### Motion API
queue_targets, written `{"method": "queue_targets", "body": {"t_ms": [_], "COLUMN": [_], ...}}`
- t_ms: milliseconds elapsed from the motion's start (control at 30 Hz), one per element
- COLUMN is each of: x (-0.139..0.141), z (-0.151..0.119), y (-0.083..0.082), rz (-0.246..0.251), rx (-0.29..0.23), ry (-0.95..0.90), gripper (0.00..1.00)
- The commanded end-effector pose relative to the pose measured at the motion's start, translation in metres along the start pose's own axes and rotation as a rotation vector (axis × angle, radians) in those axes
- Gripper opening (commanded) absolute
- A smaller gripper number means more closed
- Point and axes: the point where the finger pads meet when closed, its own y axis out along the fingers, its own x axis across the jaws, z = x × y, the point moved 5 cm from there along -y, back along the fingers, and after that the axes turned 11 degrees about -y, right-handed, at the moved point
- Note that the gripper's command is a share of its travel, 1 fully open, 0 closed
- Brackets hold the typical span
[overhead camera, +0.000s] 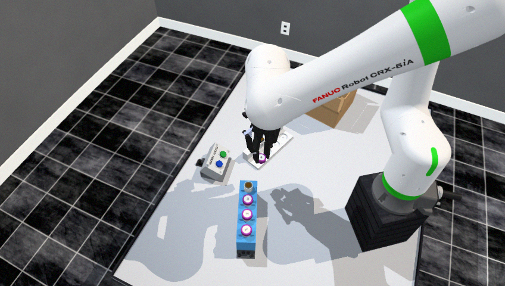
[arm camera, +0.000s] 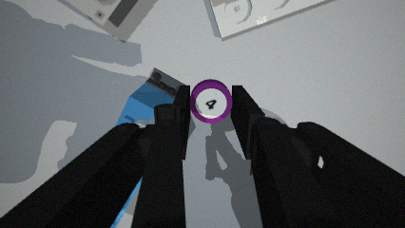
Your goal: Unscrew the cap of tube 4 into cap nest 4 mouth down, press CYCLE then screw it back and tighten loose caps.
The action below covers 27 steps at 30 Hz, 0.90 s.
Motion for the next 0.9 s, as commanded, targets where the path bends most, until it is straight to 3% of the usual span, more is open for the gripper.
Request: {"method": "queue_targets", "body": {"t_ms": [0,267,500,767,867], "x": [-0.029,-0.087,-0.087,-0.087,-0.087], "z": [-0.012,-0.039,-0.039,-0.039,-0.039], "y": [0.000,0.000,0.000,0.024,0.025], "rz": [-0.001,-0.001,-0.001,-0.001,-0.001], "rx": [0.003,0.003,0.003,0.003,0.003], "ry": [0.001,0.001,0.001,0.001,0.001], "gripper": [0.30,0.30,0.30,0.30,0.30]}}
